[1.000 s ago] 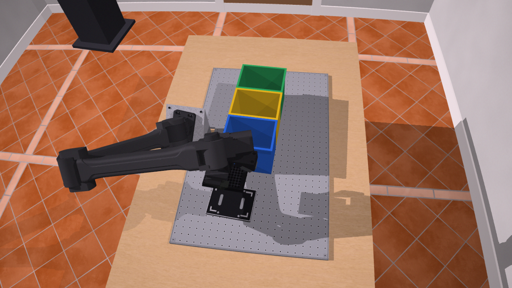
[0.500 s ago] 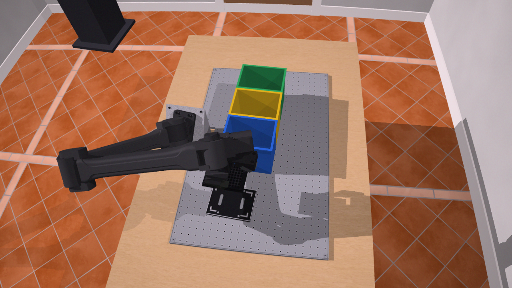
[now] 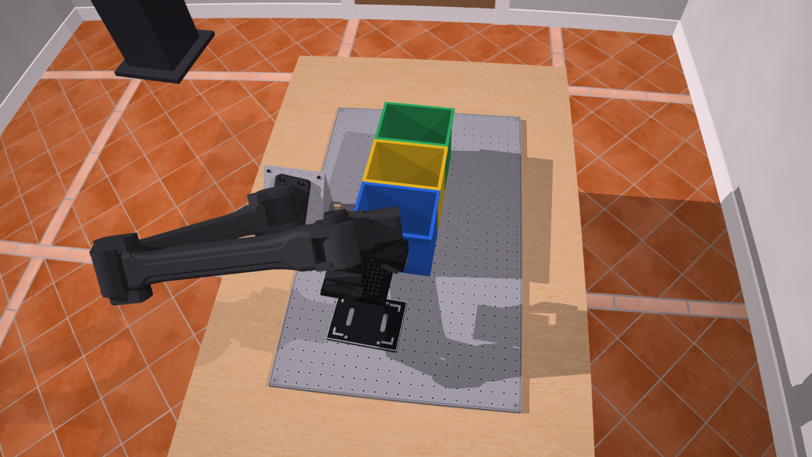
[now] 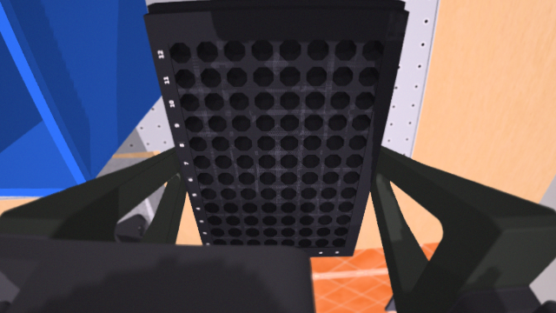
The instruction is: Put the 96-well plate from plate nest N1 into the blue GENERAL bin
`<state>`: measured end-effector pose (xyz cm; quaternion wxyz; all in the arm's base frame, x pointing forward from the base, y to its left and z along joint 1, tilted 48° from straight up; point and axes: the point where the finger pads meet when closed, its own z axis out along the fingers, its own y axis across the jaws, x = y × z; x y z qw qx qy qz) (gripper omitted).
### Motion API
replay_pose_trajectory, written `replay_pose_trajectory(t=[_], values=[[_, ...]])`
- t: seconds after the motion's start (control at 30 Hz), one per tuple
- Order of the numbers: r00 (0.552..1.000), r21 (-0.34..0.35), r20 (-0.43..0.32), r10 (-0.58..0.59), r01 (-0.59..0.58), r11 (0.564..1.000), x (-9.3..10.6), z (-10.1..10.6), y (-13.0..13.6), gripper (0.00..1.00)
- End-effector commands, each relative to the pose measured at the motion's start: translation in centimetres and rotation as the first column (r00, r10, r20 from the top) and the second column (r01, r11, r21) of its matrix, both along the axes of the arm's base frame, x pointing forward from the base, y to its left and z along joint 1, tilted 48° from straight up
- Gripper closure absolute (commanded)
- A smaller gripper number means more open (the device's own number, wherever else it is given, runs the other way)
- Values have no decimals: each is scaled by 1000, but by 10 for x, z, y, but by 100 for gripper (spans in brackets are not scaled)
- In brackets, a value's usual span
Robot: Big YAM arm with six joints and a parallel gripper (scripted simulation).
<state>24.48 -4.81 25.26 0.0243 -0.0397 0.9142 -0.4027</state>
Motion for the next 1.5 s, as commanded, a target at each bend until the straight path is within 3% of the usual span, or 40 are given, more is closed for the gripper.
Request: replay_pose_trajectory(t=[0.0, 0.67, 0.7, 1.47], values=[[1000, 7, 24, -7, 7, 1000, 7, 12, 3, 100], [1000, 7, 24, -7, 7, 1000, 7, 12, 3, 100], [999, -2, -29, 33, -33, 999, 3, 2, 8, 100], [1000, -2, -17, 18, -18, 1000, 8, -54, 57, 100]])
